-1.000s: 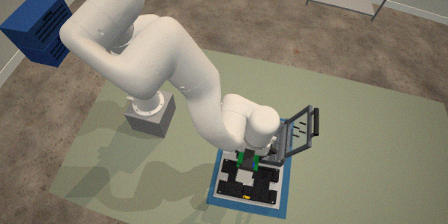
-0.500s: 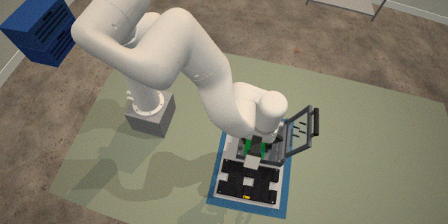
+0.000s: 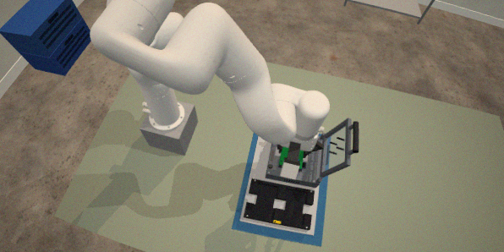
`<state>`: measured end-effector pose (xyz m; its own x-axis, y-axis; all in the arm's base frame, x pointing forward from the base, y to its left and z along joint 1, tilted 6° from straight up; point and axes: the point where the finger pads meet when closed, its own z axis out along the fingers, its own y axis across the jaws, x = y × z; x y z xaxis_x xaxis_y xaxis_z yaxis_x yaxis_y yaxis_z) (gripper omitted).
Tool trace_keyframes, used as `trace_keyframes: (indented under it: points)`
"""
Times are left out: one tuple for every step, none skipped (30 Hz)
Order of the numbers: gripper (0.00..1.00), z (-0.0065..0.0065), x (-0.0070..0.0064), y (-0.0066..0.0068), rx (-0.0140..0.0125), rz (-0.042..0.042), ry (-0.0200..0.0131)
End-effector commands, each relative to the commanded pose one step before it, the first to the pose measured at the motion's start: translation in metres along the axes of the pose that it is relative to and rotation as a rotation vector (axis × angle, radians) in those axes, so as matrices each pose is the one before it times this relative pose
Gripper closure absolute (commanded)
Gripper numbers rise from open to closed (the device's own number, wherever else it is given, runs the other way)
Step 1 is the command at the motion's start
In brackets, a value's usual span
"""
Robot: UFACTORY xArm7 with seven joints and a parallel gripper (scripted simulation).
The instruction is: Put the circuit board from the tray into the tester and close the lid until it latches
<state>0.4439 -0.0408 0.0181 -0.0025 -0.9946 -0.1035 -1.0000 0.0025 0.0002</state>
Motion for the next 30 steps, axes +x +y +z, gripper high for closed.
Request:
trace_keyframes:
  points:
    - [0.21, -0.00171, -0.00676, -0.00396, 0.00337, 0.00034, 0.00158]
    - [0.21, 0.0, 0.0, 0.0, 0.0, 0.0, 0.0]
    - [0.21, 0.0, 0.0, 0.0, 0.0, 0.0, 0.0]
    - [0.21, -0.00009, -0.00131, -0.00045, 0.0, 0.0, 0.0]
    - [0.21, -0.00008, -0.0012, -0.00041, 0.0, 0.0, 0.0]
    - [0.21, -0.00008, -0.00109, -0.00037, 0.0, 0.0, 0.0]
    - [0.21, -0.00007, -0.00098, -0.00033, 0.0, 0.0, 0.0]
    - [0.21, -0.00006, -0.00087, -0.0003, 0.0, 0.0, 0.0]
    - [0.21, -0.00005, -0.00076, -0.00026, 0.0, 0.0, 0.0]
    - [0.21, -0.00005, -0.00066, -0.00023, 0.0, 0.0, 0.0]
    - [0.21, -0.00004, -0.00057, -0.00019, 0.0, 0.0, 0.0]
    - [0.21, -0.00003, -0.00048, -0.00016, 0.0, 0.0, 0.0]
    - [0.21, -0.00003, -0.00039, -0.00013, 0.0, 0.0, 0.0]
    - [0.21, -0.00002, -0.00031, -0.00011, 0.0, 0.0, 0.0]
    - [0.21, -0.00002, -0.00024, -0.00008, 0.0, 0.0, 0.0]
    - [0.21, -0.00001, -0.00018, -0.00006, 0.0, 0.0, 0.0]
    - [0.21, -0.00001, -0.00012, -0.00004, 0.0, 0.0, 0.0]
    - [0.21, -0.00001, -0.00008, -0.00003, 0.0, 0.0, 0.0]
    - [0.21, 0.0, 0.0, 0.0, 0.0, 0.0, 0.0]
    - [0.21, 0.0, 0.0, 0.0, 0.0, 0.0, 0.0]
    - [0.21, 0.0, -0.00004, -0.00001, 0.0, 0.0, 0.0]
    - [0.21, 0.0, -0.00001, -0.00001, 0.0, 0.0, 0.0]
    - [0.21, 0.0, 0.0, 0.0, 0.0, 0.0, 0.0]
    - [0.21, 0.0, 0.0, 0.0, 0.0, 0.0, 0.0]
    - [0.21, 0.0, 0.0, 0.0, 0.0, 0.0, 0.0]
    - [0.21, 0.0, 0.0, 0.0, 0.0, 0.0, 0.0]
    - [0.21, 0.0, 0.0, 0.0, 0.0, 0.0, 0.0]
    - [0.21, 0.0, 0.0, 0.0, 0.0, 0.0, 0.0]
    - [0.21, 0.0, 0.0, 0.0, 0.0, 0.0, 0.0]
    - [0.21, 0.0, 0.0, 0.0, 0.0, 0.0, 0.0]
